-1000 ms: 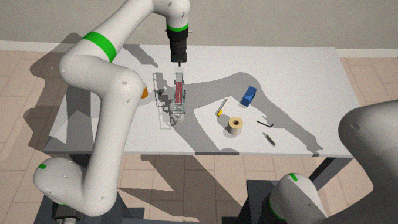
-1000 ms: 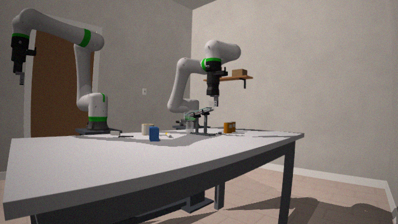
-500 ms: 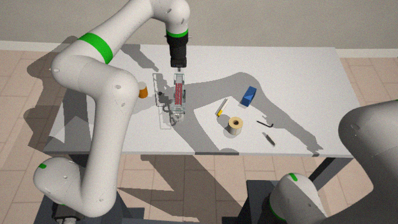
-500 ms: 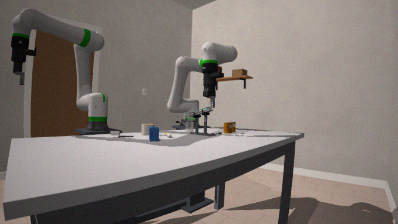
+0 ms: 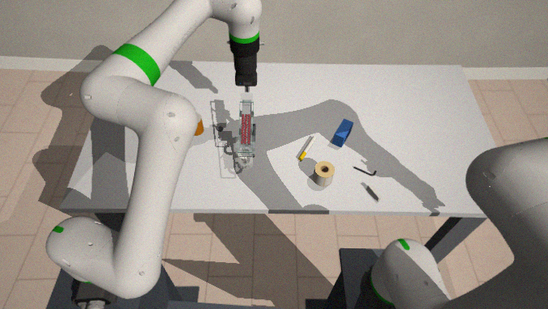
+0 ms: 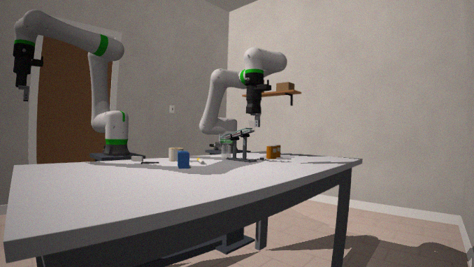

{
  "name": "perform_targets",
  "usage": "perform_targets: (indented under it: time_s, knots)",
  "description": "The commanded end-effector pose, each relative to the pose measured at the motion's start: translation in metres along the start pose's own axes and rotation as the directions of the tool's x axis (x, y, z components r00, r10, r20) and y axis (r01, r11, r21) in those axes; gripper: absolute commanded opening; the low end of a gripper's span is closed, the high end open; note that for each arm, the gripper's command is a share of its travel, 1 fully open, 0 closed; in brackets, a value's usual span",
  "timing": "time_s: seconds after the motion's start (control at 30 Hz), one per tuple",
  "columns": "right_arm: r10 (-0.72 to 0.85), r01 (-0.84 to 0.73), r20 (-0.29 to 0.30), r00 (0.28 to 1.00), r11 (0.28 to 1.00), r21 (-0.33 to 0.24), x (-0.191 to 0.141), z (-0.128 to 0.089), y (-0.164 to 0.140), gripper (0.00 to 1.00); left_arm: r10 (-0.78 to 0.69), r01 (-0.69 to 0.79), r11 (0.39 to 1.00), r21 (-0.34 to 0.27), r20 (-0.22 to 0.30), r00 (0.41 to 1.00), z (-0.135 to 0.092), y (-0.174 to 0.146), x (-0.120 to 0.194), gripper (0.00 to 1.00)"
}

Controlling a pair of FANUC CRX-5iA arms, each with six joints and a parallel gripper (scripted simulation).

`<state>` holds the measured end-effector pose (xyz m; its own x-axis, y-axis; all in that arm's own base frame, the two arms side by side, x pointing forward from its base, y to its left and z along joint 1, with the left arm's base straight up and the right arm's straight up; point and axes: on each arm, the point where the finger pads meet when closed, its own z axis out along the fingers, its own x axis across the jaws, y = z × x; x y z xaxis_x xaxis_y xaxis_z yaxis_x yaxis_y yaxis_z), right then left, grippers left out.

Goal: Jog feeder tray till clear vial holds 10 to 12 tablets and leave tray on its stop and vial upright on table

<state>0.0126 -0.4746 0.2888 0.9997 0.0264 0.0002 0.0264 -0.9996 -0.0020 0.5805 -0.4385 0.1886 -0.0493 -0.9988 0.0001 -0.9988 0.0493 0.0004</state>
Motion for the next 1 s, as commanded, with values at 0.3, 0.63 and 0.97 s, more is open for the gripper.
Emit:
perform_targets:
  time_s: [0.3,0.63,0.97]
  knots:
    - [0.0,0.0,0.0,1.0,1.0,-0.002,0.0,-0.001,0.0,1.0,0.0,0.0,1.0,0.002,-0.001,1.0,0.004,0.021,0.0,0.0]
    - [0.0,0.0,0.0,1.0,1.0,-0.002,0.0,-0.001,0.0,1.0,0.0,0.0,1.0,0.002,-0.001,1.0,0.002,0.014,0.0,0.0]
    - [0.0,0.0,0.0,1.0,1.0,-0.002,0.0,-0.001,0.0,1.0,0.0,0.0,1.0,0.002,-0.001,1.0,-0.002,0.0,0.0,0.0]
